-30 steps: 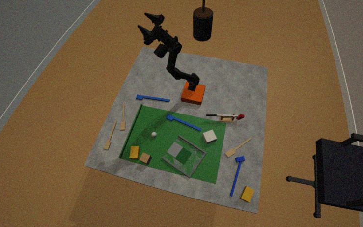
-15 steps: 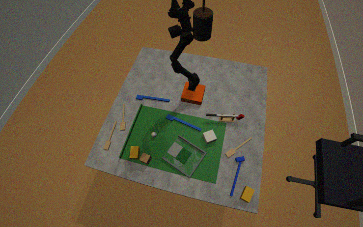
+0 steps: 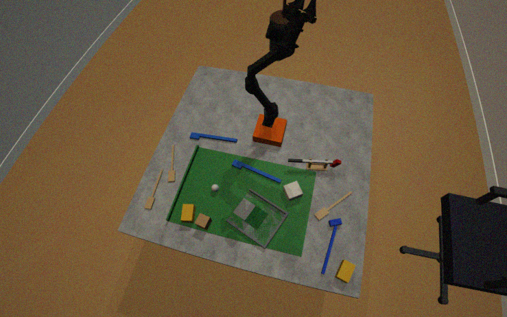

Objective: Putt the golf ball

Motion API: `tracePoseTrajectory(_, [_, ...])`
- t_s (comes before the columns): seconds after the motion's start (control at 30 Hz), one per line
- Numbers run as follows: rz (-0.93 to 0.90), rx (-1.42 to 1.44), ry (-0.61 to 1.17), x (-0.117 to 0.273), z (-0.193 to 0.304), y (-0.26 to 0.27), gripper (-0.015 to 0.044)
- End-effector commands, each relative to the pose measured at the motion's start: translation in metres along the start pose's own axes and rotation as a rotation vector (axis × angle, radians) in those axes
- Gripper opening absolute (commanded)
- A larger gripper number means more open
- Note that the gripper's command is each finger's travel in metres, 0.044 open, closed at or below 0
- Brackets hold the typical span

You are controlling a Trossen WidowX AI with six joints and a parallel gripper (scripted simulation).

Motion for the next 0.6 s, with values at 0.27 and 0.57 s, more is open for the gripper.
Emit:
tracePoseTrajectory(0.27, [-0.312, 0.083, 0.371, 0.026, 0.093, 0.078, 0.0440])
tracePoseTrajectory(0.57, [-0.541, 0.124, 0.657, 0.082, 0.166, 0.119, 0.0440])
Point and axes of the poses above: the point midway between the two fingers, 35 mm back from their tips, its own x axis back along the fingers, its own y axis across the jaws, z = x × y, the point moved 8 cm from there along x, back along the fingers, and after that the axes turned 8 degrees about x, right-handed, at the moved point
